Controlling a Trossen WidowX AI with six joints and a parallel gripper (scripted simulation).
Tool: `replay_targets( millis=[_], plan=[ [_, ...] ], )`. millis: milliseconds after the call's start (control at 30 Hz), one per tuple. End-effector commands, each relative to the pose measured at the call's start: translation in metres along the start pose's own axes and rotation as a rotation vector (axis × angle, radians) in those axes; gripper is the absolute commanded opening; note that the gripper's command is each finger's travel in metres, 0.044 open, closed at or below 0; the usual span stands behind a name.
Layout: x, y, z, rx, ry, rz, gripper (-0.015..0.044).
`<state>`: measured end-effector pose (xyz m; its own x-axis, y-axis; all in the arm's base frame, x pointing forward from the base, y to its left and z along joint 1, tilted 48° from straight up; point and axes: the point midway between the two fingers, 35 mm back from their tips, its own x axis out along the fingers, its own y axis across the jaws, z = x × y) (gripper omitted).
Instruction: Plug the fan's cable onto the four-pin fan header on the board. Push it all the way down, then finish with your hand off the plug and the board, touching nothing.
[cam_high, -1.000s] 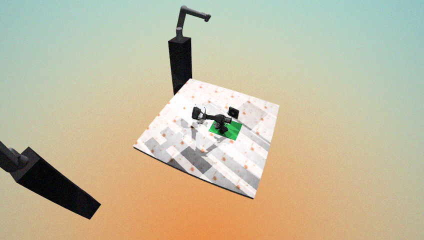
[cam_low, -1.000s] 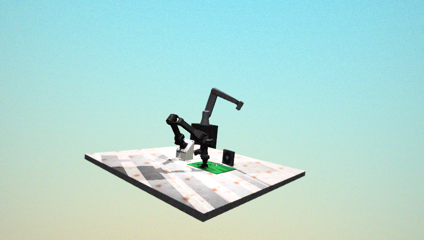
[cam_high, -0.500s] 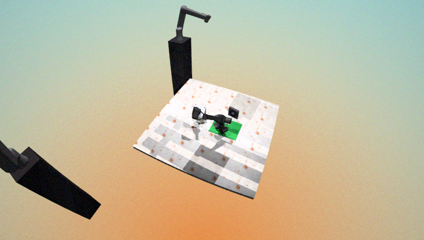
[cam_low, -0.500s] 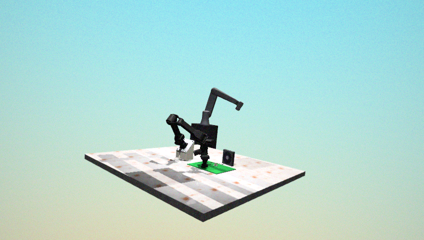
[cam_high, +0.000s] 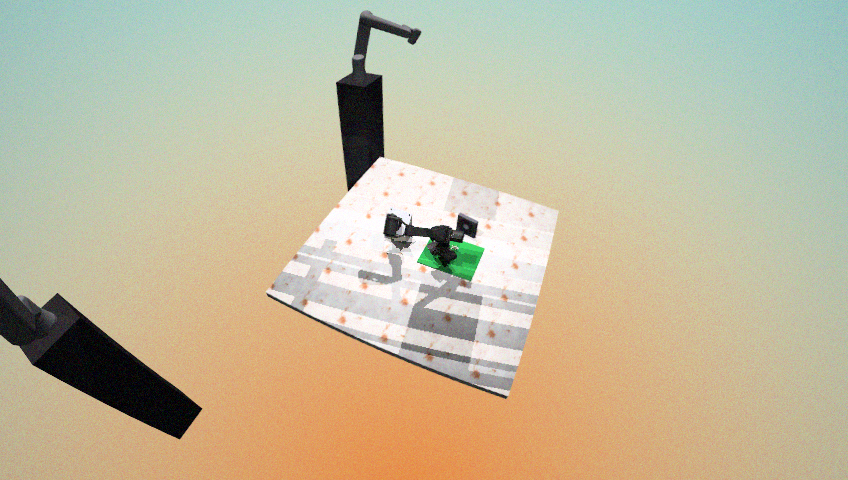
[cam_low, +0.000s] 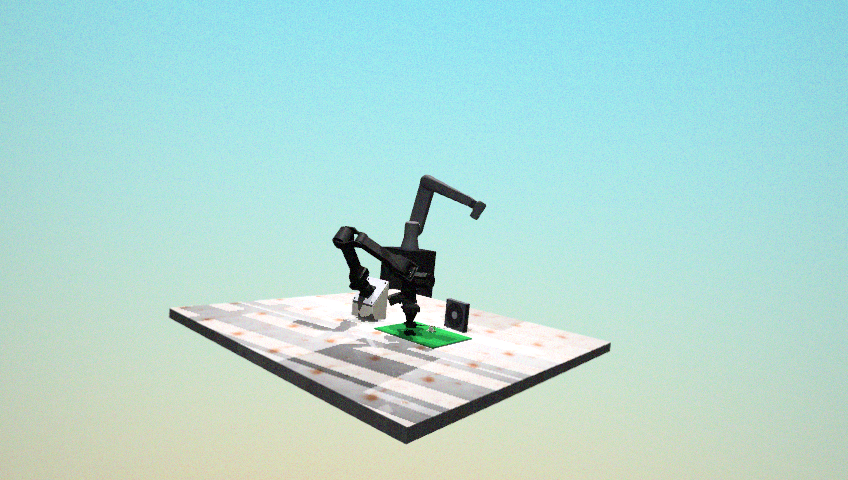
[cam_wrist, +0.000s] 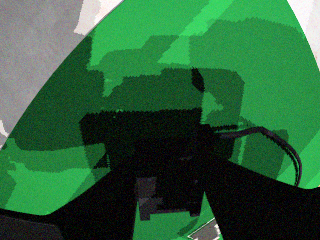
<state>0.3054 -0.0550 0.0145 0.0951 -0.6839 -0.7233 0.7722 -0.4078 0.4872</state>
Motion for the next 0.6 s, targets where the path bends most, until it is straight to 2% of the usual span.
replay_targets(
  millis=[0,300,567],
  plan=[
    [-0.017,0.003,-0.003,0.009,0.012,0.009,0.0],
    [-0.046,0.002,-0.004,0.006,0.009,0.011,0.0],
    [-0.048,0.001,-0.004,-0.079,0.005,0.011,0.0]
  ],
)
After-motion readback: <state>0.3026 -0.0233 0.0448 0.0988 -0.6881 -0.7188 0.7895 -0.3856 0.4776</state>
